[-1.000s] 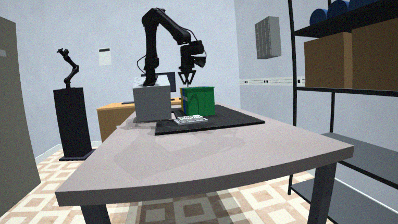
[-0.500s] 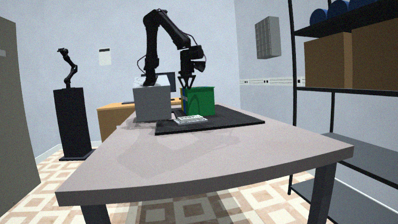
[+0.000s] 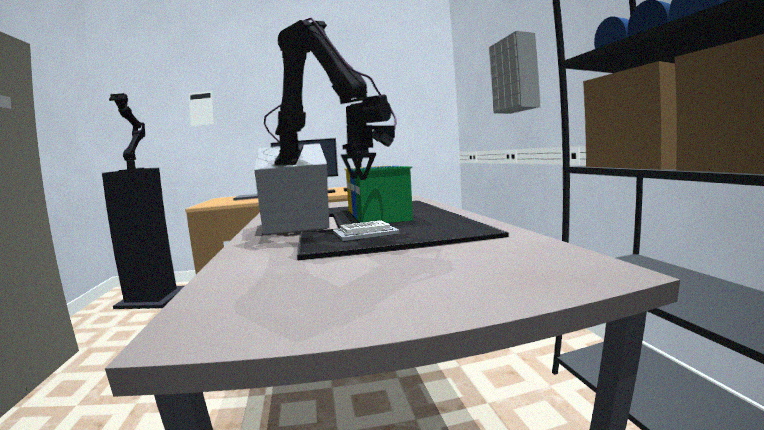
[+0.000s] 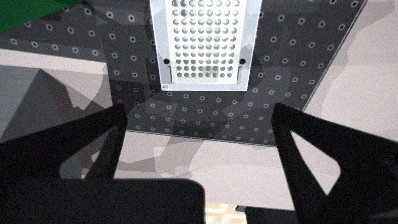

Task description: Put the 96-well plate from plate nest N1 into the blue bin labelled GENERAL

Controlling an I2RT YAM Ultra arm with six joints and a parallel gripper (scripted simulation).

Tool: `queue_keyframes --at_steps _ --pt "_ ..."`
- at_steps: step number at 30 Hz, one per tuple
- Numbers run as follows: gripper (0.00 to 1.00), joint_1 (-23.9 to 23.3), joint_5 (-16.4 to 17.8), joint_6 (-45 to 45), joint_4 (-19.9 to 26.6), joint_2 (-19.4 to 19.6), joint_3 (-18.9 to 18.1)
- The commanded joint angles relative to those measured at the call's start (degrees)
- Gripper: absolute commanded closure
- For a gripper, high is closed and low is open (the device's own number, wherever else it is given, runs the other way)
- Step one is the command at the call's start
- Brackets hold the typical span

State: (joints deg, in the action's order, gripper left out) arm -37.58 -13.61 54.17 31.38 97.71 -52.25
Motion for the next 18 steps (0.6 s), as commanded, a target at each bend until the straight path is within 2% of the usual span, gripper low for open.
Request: queue_keyframes --at_steps 1,7,12,18 --pt "0.0 -0.4 1.3 0.8 -3.2 1.0 0.9" --pt "0.0 -0.5 1.4 1.3 -5.9 1.6 1.4" --pt "0.0 -1.0 1.5 1.4 -6.7 3.6 0.0" --pt "0.0 -1.3 1.7 2.2 -7.2 6.1 0.2"
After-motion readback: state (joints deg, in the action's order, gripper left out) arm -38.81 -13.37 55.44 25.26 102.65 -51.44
